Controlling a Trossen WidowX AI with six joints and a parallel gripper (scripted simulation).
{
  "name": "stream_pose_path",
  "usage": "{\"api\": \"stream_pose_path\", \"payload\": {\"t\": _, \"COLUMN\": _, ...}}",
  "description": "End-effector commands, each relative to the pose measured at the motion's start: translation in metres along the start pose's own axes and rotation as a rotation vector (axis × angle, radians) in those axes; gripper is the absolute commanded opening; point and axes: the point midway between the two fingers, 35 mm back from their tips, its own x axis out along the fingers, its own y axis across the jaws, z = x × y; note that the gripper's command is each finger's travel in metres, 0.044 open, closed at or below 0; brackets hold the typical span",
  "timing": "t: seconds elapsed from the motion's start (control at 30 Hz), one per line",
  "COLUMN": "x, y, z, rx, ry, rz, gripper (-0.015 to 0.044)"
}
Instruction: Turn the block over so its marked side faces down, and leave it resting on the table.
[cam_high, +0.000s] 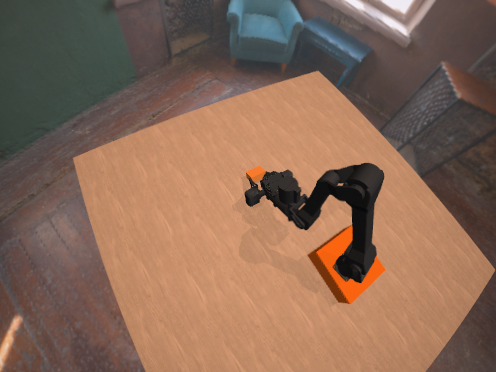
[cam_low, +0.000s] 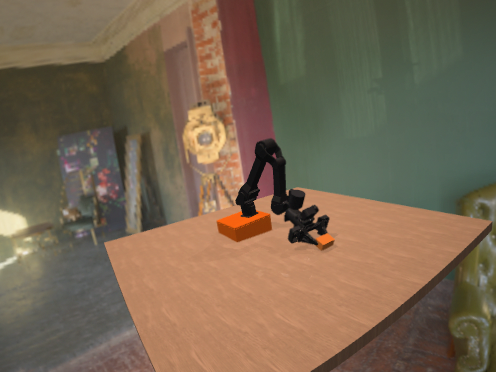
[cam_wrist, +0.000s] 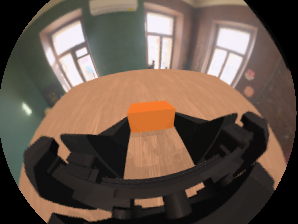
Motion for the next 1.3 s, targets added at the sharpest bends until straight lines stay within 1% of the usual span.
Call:
{"api": "stream_pose_path", "payload": {"t": 0.0, "x": -0.0003, "y": -0.0008, "z": 0.0010, "rx": -0.003, "ry": -0.005, "rz": -0.005, "gripper": 0.0079}}
{"api": "stream_pose_path", "payload": {"t": 0.47, "x": -0.0003, "y": -0.0008, "z": 0.0010, "rx": -0.003, "ry": -0.005, "rz": -0.005, "gripper": 0.0440}}
{"api": "stream_pose_path", "payload": {"t": 1.27, "x": -0.0003, "y": -0.0008, "z": 0.0010, "rx": -0.003, "ry": -0.005, "rz": -0.005, "gripper": 0.0440}}
